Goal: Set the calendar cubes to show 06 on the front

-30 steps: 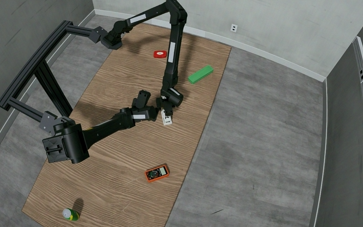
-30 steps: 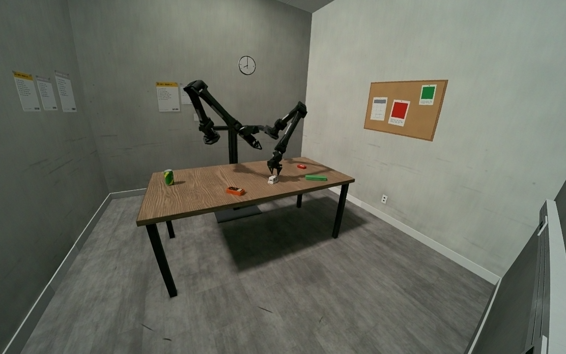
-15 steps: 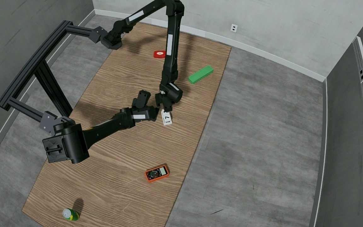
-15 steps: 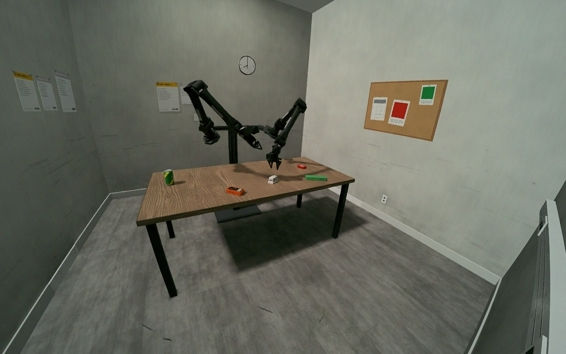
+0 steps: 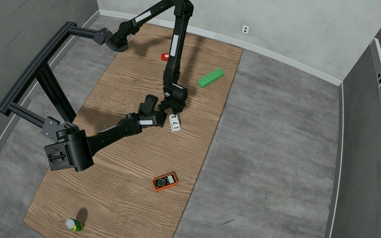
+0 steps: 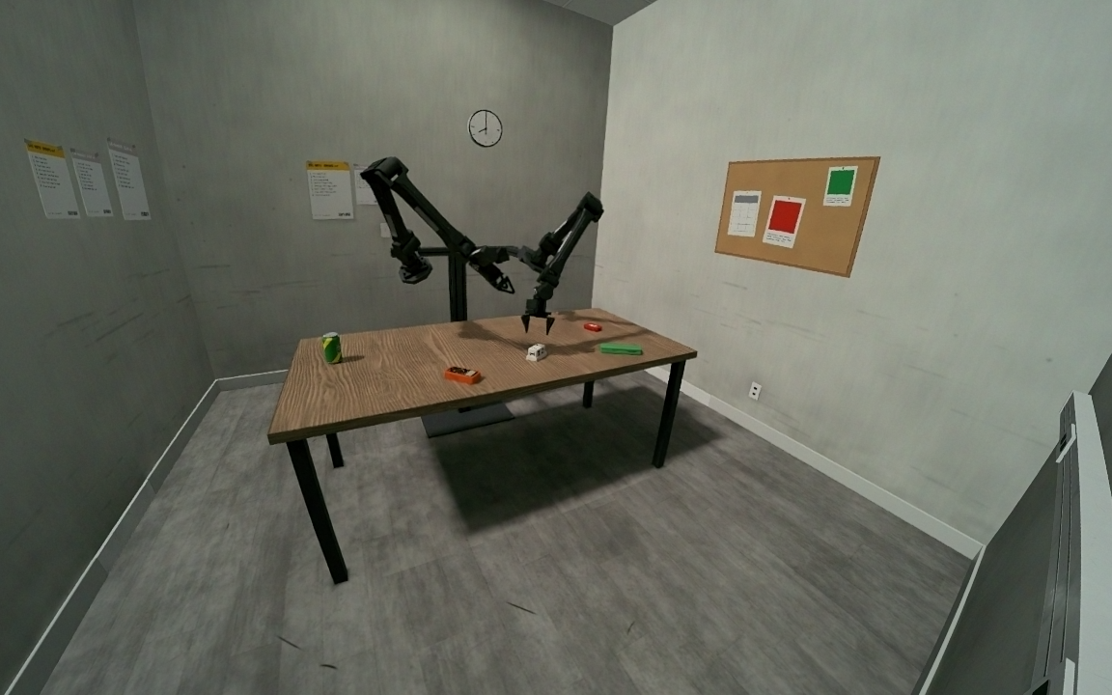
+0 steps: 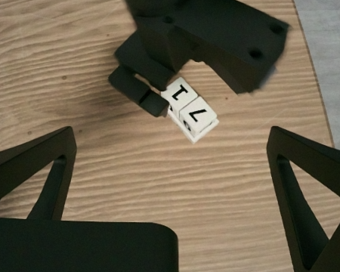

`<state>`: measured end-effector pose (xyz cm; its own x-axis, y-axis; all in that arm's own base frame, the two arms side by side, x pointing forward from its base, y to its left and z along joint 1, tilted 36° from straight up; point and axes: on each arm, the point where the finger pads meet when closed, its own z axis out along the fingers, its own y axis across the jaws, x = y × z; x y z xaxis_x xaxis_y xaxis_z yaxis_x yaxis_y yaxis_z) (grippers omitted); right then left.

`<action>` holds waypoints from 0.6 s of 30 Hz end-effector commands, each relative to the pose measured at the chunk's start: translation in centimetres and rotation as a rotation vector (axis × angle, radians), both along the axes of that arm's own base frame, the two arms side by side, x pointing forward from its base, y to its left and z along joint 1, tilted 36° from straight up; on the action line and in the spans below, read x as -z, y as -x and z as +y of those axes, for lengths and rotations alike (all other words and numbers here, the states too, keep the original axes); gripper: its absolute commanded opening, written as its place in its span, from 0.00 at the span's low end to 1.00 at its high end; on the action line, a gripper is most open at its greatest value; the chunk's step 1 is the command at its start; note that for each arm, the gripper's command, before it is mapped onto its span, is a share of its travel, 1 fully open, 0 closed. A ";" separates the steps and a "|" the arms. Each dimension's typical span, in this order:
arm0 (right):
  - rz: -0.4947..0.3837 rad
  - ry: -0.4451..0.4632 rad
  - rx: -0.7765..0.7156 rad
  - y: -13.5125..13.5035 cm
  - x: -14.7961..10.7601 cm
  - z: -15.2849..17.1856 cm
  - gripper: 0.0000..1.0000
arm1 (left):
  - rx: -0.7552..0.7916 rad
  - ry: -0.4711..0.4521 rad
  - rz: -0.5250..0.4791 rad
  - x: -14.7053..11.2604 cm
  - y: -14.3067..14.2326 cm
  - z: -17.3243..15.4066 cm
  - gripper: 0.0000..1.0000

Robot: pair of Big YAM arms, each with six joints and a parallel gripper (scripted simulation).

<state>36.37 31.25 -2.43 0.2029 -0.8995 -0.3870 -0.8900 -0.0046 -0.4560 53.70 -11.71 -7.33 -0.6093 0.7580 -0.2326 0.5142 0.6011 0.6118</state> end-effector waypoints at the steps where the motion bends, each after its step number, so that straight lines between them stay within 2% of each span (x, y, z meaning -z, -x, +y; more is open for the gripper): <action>1: -0.007 0.003 -0.015 -0.4 -0.4 0.6 1.00 | -0.065 0.109 -0.136 0.8 -0.3 1.7 1.00; 6: -0.007 0.003 -0.015 -0.4 -0.4 0.6 1.00 | -0.076 0.235 -0.281 1.0 -0.4 1.6 1.00; 9: -0.007 0.003 -0.015 -0.4 -0.4 0.6 1.00 | -0.078 0.281 -0.336 1.1 -0.4 1.6 1.00; 18: -0.007 0.003 -0.015 -0.4 -0.4 0.6 1.00 | -0.064 0.319 -0.397 1.2 -0.7 1.4 1.00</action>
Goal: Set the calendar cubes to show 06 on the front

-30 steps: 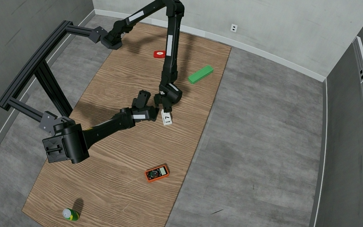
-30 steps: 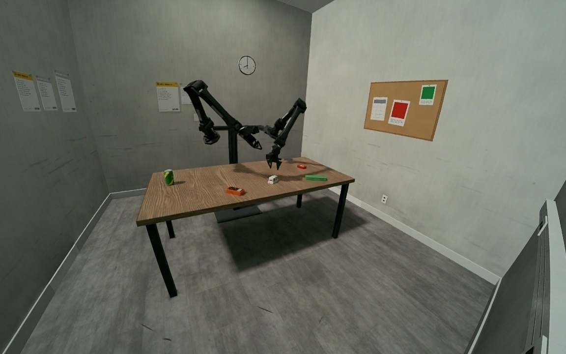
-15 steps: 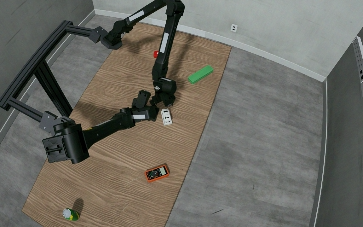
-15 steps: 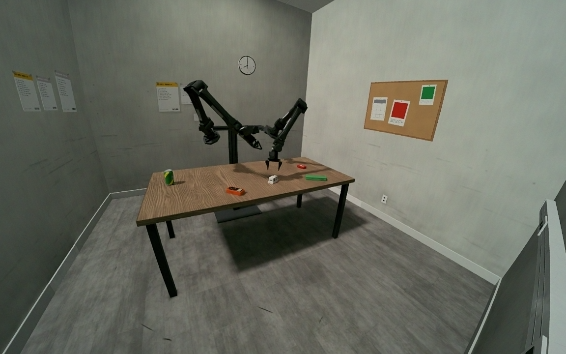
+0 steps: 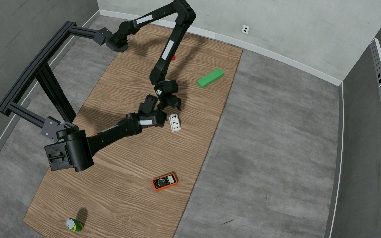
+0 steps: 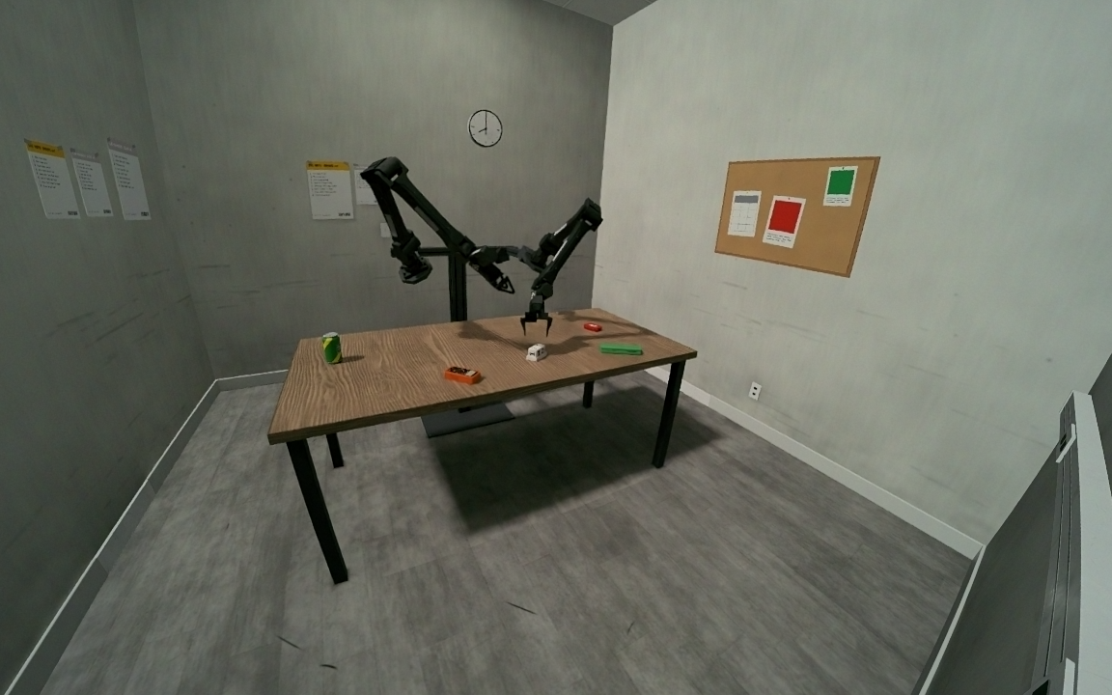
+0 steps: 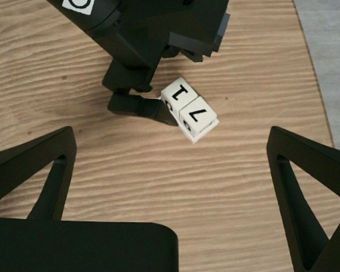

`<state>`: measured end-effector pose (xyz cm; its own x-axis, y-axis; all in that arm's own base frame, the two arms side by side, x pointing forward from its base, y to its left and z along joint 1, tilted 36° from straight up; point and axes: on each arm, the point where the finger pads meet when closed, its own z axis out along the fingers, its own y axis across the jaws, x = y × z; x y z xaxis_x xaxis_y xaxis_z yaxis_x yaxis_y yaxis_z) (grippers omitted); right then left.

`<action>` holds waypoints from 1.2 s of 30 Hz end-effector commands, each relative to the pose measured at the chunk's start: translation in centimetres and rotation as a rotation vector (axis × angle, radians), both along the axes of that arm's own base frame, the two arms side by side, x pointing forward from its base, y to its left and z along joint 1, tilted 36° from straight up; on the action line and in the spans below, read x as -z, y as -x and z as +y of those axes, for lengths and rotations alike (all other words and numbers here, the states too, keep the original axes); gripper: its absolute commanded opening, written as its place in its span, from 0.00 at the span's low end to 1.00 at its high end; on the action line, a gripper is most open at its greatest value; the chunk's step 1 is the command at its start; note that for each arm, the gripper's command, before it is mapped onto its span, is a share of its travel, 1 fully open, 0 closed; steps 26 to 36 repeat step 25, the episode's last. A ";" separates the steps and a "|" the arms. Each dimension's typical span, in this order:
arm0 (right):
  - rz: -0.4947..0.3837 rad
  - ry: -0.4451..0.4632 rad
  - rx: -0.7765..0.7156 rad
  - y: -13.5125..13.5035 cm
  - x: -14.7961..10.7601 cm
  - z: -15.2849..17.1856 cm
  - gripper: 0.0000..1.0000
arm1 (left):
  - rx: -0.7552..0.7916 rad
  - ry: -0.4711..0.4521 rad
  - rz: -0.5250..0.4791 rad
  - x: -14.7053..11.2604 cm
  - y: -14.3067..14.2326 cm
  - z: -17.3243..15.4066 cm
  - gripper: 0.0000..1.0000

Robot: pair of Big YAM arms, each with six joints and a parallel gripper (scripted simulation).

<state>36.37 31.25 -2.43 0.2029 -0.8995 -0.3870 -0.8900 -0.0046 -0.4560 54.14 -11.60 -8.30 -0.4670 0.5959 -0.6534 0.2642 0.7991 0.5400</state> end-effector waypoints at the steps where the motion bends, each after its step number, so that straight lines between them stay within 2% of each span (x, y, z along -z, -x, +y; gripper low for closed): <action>1: -0.007 0.003 -0.015 -0.4 -0.4 0.6 1.00 | -0.024 0.013 -0.019 0.1 -0.4 1.3 1.00; 2: -0.007 0.003 -0.015 -0.4 -0.4 0.6 1.00 | -0.024 0.018 -0.035 -0.8 -0.7 1.2 1.00; 36: -0.007 0.003 -0.015 -0.4 -0.4 0.6 1.00 | -0.025 0.017 -0.034 -0.8 -0.7 1.2 1.00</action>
